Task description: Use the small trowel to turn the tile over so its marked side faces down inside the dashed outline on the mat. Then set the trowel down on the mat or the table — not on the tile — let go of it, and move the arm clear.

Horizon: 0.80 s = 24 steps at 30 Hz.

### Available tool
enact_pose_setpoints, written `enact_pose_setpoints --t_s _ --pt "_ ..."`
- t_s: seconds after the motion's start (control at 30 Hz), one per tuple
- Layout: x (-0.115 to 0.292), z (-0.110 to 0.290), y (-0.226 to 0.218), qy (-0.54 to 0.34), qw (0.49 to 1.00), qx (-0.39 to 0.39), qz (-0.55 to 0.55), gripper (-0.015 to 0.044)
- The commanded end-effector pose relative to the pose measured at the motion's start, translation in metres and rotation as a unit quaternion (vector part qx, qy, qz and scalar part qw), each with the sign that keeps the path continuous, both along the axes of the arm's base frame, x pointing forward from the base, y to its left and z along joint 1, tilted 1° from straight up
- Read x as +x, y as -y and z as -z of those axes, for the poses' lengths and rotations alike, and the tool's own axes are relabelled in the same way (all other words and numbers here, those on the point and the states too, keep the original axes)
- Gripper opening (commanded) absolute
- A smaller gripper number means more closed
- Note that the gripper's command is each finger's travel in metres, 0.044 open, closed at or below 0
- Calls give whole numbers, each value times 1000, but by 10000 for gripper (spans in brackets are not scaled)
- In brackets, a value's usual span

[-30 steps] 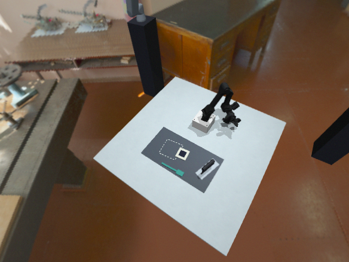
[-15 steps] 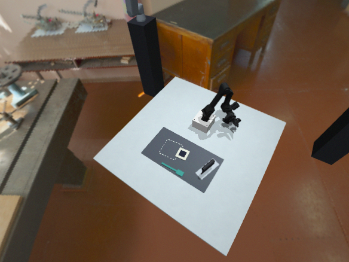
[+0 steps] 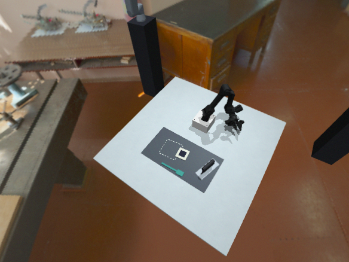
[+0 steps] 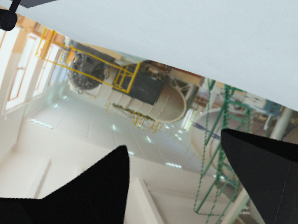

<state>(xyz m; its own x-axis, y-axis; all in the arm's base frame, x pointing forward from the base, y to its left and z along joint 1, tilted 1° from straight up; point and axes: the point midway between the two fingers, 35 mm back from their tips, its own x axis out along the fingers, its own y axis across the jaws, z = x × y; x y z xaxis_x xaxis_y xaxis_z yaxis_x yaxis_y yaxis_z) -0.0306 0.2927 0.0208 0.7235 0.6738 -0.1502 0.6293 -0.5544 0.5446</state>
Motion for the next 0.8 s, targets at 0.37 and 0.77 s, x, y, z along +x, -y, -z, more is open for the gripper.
enact_pose_setpoints --t_s 0.37,0.77 --pt "22 12 -39 -133 988 56 62 270" --pt "47 22 -61 -238 956 111 130 270"
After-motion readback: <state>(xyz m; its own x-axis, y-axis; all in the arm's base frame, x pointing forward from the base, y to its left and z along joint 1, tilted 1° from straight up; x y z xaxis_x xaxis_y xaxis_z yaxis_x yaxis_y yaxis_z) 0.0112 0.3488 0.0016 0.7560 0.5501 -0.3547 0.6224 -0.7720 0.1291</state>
